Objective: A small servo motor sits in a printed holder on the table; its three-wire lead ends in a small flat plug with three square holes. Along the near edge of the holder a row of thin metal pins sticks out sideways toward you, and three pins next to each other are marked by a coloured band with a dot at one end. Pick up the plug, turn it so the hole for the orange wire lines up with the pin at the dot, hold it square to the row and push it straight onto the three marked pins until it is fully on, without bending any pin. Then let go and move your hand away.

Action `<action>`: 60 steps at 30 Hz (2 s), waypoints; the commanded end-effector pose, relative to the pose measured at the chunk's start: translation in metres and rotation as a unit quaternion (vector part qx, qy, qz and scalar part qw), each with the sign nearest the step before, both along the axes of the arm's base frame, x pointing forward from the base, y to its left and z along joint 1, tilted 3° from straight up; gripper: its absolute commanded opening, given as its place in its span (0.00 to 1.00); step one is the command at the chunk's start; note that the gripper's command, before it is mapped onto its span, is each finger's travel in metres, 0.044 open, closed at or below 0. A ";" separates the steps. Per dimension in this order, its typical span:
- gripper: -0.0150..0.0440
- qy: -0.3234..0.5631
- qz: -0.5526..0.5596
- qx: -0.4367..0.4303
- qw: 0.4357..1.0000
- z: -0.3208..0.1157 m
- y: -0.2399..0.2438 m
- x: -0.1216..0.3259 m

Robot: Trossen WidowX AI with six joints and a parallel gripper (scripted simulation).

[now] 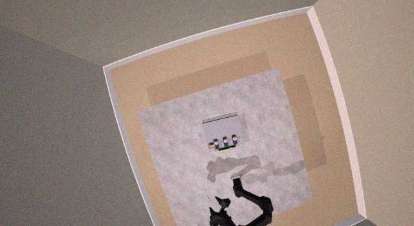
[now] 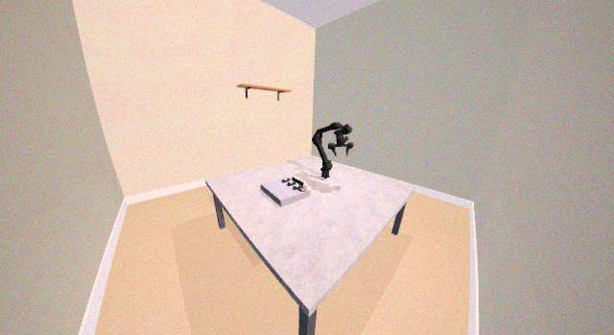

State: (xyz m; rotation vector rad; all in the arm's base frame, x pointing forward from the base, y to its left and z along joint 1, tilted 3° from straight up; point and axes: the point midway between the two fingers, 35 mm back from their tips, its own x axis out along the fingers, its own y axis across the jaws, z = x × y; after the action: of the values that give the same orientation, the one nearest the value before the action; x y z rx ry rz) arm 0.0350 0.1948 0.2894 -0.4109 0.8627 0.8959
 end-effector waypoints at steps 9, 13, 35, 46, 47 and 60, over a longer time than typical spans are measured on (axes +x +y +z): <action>0.53 0.003 -0.020 0.015 1.000 0.000 0.005 0.009; 0.45 0.002 -0.031 0.023 0.999 -0.001 0.008 0.016; 0.45 -0.023 -0.123 0.103 0.987 -0.002 0.023 0.082; 0.45 -0.047 -0.177 0.143 0.973 -0.001 0.018 0.121; 0.45 -0.050 -0.181 0.146 0.971 0.000 0.017 0.125; 0.45 -0.095 -0.234 0.189 0.949 0.004 0.001 0.170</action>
State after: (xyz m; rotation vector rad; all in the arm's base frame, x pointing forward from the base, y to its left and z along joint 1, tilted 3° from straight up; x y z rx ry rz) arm 0.1968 0.2007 0.2924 0.0332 0.5858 0.5641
